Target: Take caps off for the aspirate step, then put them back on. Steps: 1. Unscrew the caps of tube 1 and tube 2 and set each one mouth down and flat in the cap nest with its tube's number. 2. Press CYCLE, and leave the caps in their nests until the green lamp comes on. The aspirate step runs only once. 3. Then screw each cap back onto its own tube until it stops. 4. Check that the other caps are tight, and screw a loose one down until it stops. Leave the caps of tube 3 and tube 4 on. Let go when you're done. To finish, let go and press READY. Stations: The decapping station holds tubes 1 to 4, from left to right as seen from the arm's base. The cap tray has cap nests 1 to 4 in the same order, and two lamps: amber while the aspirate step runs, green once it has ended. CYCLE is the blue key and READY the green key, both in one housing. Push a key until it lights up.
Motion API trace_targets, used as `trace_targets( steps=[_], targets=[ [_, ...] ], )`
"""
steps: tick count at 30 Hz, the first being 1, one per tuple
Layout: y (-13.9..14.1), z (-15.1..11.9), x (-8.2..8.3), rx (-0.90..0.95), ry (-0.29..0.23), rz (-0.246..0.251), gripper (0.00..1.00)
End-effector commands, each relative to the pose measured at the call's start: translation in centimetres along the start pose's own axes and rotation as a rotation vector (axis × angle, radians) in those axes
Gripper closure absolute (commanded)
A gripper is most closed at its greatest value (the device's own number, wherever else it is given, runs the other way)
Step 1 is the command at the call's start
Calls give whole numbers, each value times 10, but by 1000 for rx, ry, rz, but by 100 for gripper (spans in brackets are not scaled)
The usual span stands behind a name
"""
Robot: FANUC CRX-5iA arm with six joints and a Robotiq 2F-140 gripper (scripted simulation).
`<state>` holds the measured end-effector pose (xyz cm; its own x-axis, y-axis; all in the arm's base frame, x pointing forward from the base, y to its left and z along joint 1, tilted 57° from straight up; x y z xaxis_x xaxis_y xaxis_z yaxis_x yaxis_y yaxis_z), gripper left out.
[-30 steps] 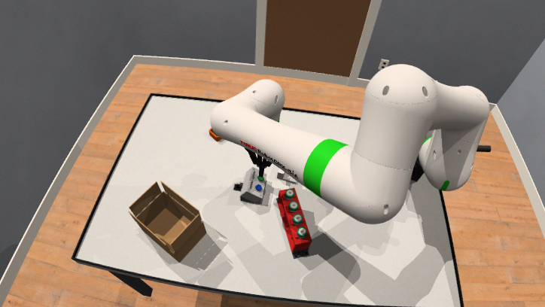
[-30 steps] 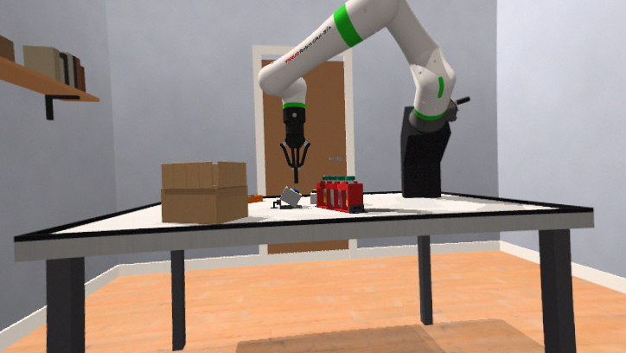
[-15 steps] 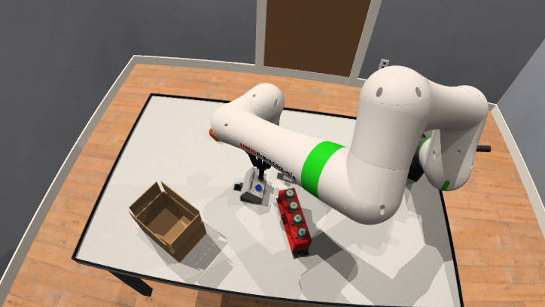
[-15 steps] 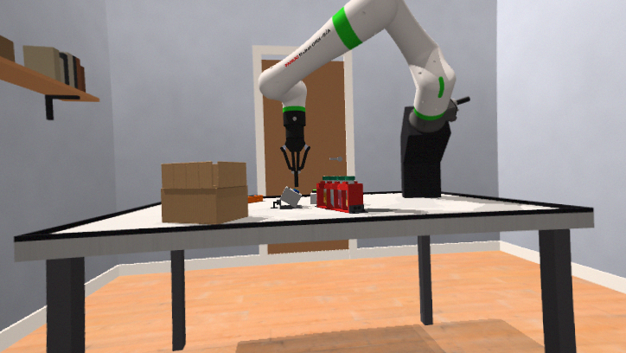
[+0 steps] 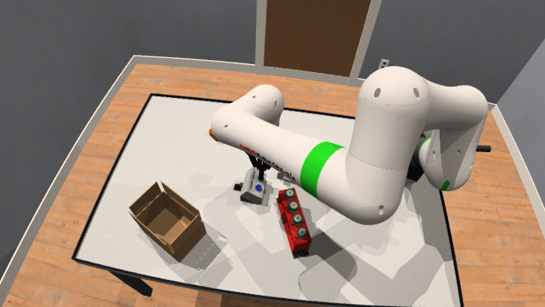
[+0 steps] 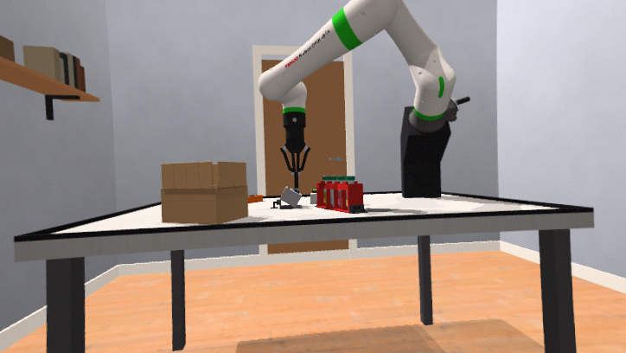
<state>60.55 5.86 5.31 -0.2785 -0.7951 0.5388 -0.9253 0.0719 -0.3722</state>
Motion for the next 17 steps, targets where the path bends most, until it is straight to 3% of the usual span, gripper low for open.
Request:
trace_targets(
  steps=[1,17],
  targets=[
    [-1,0,1,0,1,1,90],
    [-1,0,-4,0,1,1,90]
  ],
)
Point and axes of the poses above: the point where the finger pads meet when closed, its own x axis back along the fingers, its own y axis across the jaws, z = x × y, the point moved 6 cm from there along x, back along the fingers, and after that the axes turned 12 degrees about x, right-handed, at the moved point
